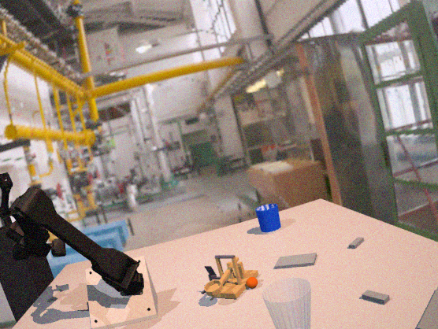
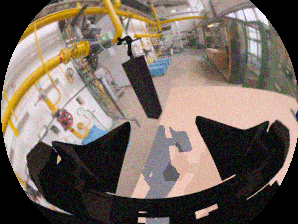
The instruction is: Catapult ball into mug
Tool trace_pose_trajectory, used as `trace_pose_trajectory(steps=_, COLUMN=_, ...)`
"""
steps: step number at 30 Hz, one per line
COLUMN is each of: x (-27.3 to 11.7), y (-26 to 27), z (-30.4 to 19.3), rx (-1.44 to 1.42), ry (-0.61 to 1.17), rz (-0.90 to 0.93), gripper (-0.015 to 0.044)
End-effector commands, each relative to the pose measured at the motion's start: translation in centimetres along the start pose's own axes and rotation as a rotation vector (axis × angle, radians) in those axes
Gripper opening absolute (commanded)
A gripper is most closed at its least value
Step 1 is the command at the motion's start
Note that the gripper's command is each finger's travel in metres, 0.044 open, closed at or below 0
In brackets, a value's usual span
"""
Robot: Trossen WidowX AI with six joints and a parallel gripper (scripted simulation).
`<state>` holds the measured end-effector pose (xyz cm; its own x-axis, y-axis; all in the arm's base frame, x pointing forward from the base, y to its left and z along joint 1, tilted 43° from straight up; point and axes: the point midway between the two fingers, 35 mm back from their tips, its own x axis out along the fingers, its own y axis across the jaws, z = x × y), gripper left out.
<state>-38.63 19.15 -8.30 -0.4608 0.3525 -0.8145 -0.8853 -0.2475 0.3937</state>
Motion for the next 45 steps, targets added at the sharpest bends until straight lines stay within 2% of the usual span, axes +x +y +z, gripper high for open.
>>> trace_pose_trajectory(steps=1, x=0.0, y=-0.1, z=0.1, rx=0.0, ry=-0.001, rz=-0.003, gripper=0.0426)
trace_pose_trajectory(steps=5, x=0.1, y=-2.3, z=2.4, rx=0.003, ry=-0.024, rz=-0.067, gripper=0.044)
trace_pose_trajectory(steps=10, x=-0.4, y=-8.4, z=7.4, rx=0.014, ry=-0.059, rz=-0.229, gripper=0.044)
trace_pose_trajectory(steps=16, x=-2.5, y=-16.0, z=12.8, rx=0.112, ry=-0.092, rz=-0.403, gripper=0.044)
trace_pose_trajectory(steps=22, x=-5.7, y=-23.7, z=15.7, rx=0.186, ry=-0.063, rz=-0.566, gripper=0.044)
trace_pose_trajectory(steps=34, x=-14.0, y=-37.2, z=16.0, rx=0.308, ry=0.115, rz=-0.814, gripper=0.044)
trace_pose_trajectory(steps=45, x=-24.6, y=-47.3, z=11.7, rx=0.455, ry=0.366, rz=-0.978, gripper=0.044)
